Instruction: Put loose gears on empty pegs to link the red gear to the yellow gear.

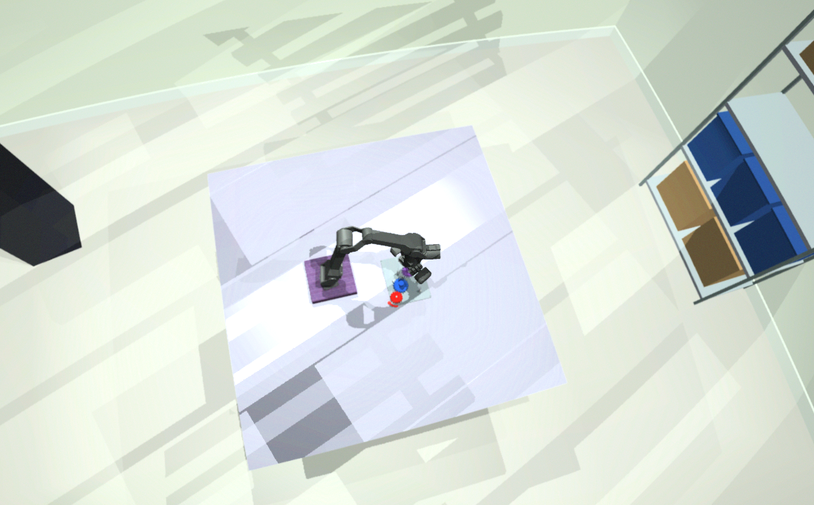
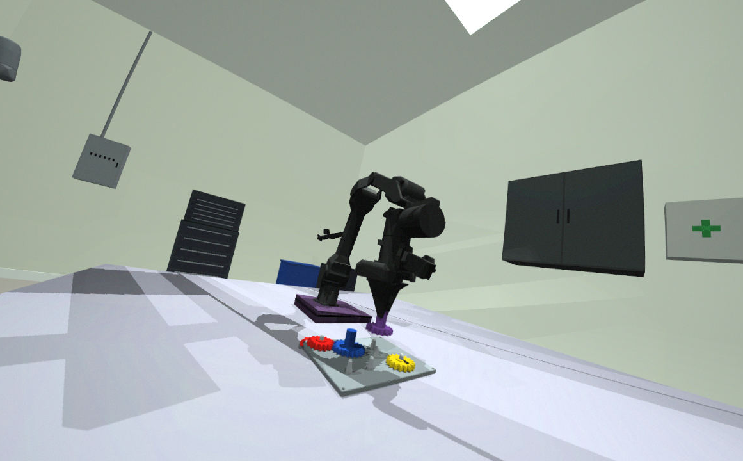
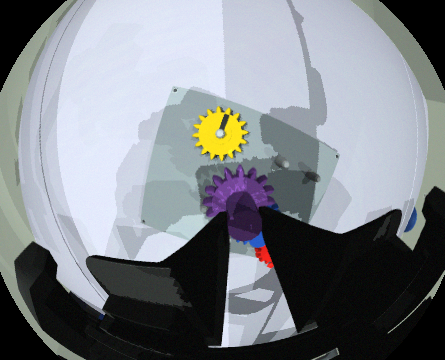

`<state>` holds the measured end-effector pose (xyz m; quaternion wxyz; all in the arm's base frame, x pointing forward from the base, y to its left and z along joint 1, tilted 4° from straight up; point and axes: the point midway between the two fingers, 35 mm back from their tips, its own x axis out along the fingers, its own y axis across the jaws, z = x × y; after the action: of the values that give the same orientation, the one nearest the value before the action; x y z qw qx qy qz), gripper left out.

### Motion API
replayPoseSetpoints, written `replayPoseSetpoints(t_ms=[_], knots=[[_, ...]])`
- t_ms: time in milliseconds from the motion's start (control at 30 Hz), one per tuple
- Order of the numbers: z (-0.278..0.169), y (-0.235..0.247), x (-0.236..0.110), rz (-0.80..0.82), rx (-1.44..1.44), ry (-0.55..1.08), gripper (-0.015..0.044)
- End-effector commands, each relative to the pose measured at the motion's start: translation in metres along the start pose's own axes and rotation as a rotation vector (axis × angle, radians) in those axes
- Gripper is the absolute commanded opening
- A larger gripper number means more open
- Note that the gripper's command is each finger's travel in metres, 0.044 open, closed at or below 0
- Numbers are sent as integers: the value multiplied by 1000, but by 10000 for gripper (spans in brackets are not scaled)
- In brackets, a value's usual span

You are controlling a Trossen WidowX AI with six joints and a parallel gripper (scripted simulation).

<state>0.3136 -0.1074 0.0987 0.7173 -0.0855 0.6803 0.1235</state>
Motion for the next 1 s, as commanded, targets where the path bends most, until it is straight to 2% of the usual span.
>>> replayPoseSetpoints(t_ms=[0, 300, 667, 967], knots=[[2, 0, -2, 1, -111, -5, 0], [2, 0, -2, 1, -345, -5, 0], [2, 0, -2, 1, -375, -5, 0], [1, 1, 9, 0, -543, -5, 0]])
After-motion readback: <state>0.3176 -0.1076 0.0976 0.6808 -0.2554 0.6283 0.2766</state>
